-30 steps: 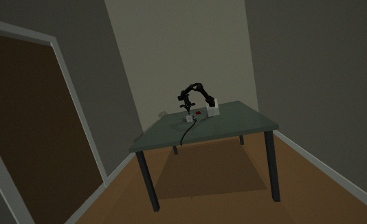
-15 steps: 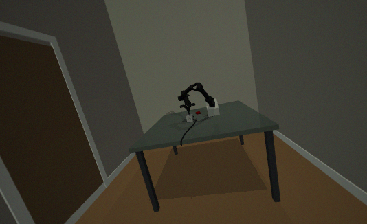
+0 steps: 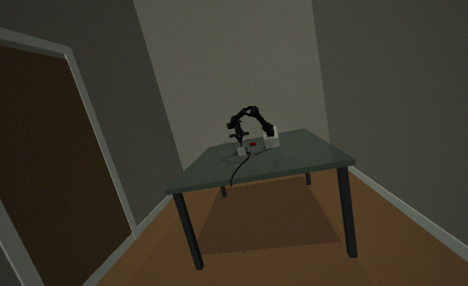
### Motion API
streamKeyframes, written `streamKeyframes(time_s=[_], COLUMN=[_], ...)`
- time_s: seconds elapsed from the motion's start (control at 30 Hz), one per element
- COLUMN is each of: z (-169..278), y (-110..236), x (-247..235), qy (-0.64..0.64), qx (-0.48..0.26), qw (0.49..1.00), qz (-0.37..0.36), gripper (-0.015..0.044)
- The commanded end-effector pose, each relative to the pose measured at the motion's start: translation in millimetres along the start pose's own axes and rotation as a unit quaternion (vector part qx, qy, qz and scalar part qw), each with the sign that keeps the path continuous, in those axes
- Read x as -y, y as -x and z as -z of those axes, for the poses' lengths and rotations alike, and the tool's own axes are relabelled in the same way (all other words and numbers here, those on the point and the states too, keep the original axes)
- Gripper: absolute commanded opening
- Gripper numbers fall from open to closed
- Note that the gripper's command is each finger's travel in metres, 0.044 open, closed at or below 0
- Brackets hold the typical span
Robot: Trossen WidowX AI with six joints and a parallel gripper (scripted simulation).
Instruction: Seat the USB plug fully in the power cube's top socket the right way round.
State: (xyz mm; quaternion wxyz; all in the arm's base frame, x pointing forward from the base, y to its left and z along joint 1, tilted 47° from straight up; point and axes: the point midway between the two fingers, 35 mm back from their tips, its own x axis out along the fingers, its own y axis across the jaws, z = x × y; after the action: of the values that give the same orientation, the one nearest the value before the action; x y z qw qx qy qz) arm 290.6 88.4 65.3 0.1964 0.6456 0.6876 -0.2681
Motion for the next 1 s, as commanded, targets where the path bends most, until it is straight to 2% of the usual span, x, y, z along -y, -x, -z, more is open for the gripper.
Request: streamKeyframes(time_s=[0.0,0.97], z=[-0.2,-0.5], y=[-1.4,-4.9], x=[0.6,0.6], qy=[-0.003,-0.003], qx=[-0.003,-0.003], qw=[1.0,1.0], qz=[0.001,0.001], gripper=[0.0,0.0])
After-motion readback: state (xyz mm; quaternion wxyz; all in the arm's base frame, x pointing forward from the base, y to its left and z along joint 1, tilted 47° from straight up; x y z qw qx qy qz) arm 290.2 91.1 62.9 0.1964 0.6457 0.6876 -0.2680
